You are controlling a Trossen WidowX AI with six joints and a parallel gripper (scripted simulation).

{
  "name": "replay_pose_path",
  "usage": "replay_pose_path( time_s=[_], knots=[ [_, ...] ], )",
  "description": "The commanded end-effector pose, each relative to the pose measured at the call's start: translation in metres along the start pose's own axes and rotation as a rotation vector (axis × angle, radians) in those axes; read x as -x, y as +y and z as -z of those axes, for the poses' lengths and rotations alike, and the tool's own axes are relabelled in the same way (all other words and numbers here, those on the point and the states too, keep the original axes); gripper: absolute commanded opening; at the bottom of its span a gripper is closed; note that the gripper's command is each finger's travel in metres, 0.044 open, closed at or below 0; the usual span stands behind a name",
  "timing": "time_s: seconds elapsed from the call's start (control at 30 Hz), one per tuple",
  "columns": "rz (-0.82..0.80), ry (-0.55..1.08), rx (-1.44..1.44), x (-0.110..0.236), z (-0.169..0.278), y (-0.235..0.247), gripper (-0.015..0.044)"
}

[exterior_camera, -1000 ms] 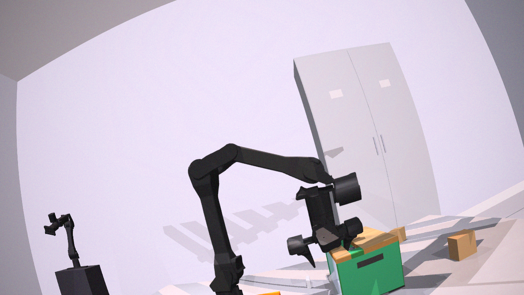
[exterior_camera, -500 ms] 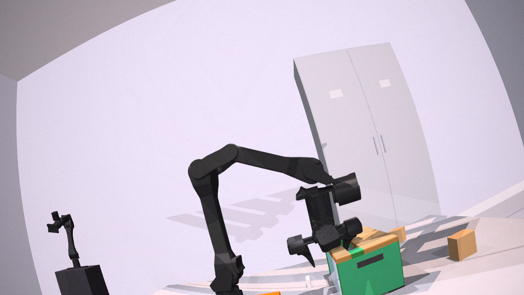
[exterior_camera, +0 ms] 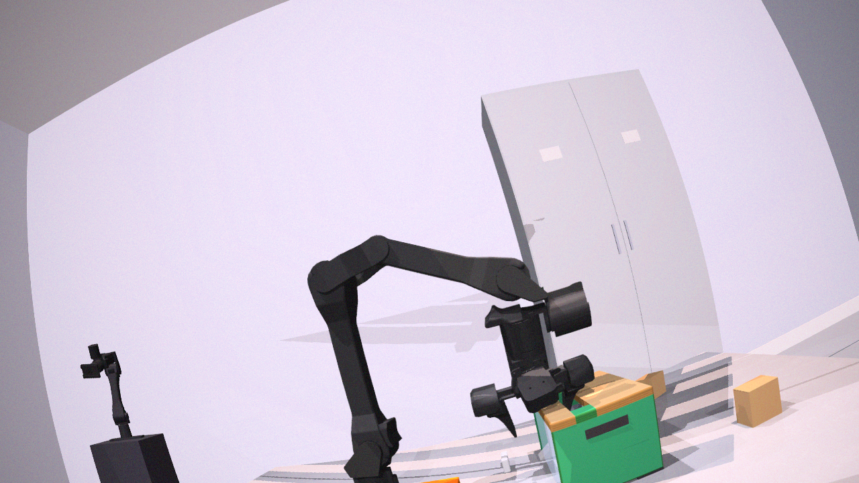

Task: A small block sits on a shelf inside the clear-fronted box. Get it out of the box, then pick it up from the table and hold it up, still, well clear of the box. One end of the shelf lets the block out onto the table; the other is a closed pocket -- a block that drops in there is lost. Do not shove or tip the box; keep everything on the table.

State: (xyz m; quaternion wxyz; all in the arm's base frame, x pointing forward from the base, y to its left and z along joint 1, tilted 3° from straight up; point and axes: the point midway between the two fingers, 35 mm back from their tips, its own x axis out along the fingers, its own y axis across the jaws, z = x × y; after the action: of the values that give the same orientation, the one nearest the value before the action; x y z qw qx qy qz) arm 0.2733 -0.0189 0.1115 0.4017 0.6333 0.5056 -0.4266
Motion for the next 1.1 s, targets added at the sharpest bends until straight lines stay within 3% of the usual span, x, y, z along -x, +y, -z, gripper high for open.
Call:
replay_pose_path(
  time_s=[0.0, 1.07],
  knots=[
    [0.003, 0.002, 0.004, 0.0, -0.002, 0.0, 0.04],
    [0.002, 0.004, 0.004, -0.005, 0.015, 0.0, 0.04]
  ],
)
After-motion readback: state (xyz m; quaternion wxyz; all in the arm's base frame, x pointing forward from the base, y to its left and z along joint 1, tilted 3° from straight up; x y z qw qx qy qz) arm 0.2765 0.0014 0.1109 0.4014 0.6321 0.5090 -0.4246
